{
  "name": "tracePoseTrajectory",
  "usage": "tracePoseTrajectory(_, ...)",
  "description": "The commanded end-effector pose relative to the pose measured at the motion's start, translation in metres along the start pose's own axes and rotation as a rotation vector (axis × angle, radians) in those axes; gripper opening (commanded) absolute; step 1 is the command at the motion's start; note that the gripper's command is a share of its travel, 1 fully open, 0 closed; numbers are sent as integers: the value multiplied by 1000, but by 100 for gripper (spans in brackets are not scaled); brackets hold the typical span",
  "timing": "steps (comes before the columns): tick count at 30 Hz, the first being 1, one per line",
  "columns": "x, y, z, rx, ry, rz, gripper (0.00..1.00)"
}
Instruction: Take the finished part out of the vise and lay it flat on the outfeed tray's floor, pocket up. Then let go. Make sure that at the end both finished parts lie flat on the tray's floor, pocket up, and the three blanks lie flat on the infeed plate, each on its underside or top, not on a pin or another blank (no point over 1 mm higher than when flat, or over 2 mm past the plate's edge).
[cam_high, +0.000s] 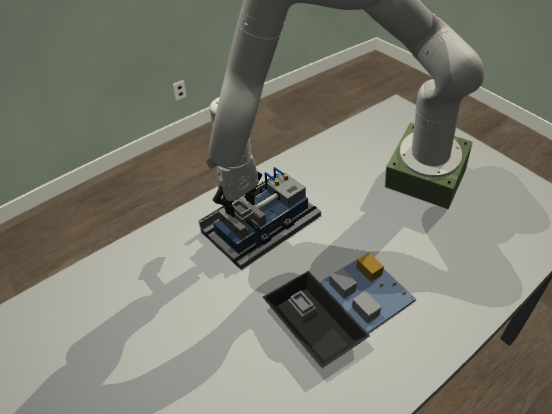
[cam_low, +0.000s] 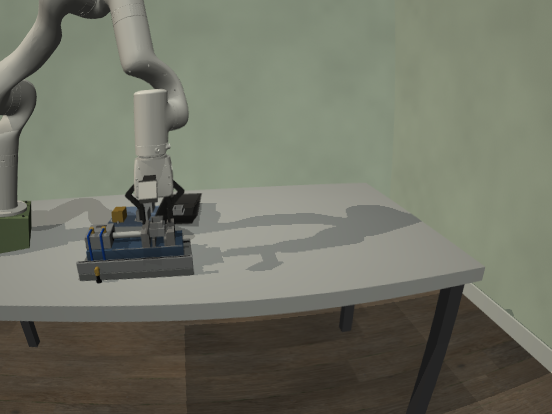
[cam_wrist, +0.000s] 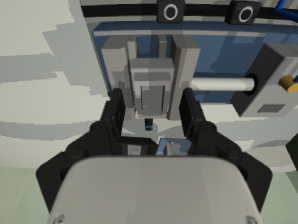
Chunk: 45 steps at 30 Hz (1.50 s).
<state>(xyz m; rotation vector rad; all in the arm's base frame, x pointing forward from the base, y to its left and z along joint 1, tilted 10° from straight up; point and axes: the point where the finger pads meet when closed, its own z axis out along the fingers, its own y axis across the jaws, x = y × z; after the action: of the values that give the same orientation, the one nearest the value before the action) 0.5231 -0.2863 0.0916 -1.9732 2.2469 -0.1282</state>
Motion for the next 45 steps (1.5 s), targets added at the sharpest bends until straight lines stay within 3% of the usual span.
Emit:
tracePoseTrajectory(1, 0, -1, 1, 2, 1, 0, 69)
tracePoseTrajectory(28, 0, -1, 2, 2, 1, 0, 69)
tracePoseTrajectory(29, 0, -1, 2, 2, 1, 0, 0)
tracePoseTrajectory(45, 0, -1, 2, 2, 1, 0, 0)
